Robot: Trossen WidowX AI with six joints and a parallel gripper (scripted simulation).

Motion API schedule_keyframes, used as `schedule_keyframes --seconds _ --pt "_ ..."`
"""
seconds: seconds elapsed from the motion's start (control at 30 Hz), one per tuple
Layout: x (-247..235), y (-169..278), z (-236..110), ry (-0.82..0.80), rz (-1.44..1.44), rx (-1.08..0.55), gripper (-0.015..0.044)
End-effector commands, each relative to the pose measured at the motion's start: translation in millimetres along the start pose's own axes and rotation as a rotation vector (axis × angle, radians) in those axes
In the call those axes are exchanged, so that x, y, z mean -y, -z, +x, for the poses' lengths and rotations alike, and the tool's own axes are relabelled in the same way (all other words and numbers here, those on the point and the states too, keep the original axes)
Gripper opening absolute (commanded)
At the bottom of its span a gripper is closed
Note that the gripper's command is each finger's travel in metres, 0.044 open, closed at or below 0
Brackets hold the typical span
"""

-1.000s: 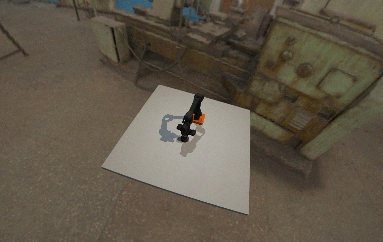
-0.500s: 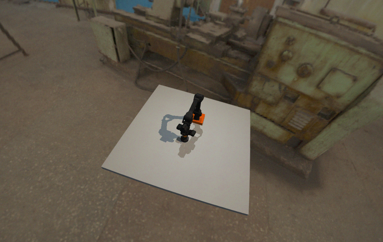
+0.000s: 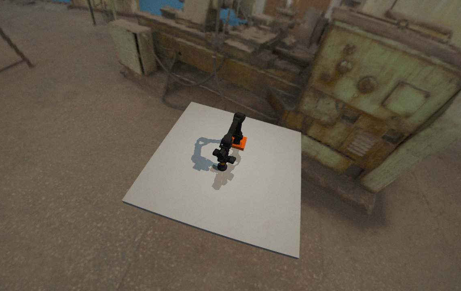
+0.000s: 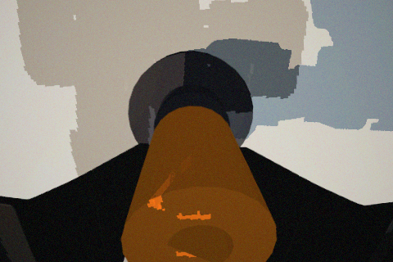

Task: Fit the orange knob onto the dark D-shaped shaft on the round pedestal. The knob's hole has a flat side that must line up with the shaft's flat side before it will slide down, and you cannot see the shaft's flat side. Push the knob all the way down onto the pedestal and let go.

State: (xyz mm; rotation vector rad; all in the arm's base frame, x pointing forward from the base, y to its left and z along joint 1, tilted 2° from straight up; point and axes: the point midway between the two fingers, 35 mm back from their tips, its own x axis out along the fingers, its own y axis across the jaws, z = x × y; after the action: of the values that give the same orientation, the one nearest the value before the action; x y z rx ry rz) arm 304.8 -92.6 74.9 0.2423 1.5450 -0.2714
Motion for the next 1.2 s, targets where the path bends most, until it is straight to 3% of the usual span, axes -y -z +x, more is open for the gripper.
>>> schedule_keyframes --seconds 0.0,0.4,1.17 --pt "0.3 0.1 -2.0 0.003 0.003 -0.002 0.0" --pt "0.1 -4.2 -3.7 0.003 0.212 -0.001 0.0" --pt "0.4 -0.1 -3.2 0.003 0.212 -0.002 0.0"
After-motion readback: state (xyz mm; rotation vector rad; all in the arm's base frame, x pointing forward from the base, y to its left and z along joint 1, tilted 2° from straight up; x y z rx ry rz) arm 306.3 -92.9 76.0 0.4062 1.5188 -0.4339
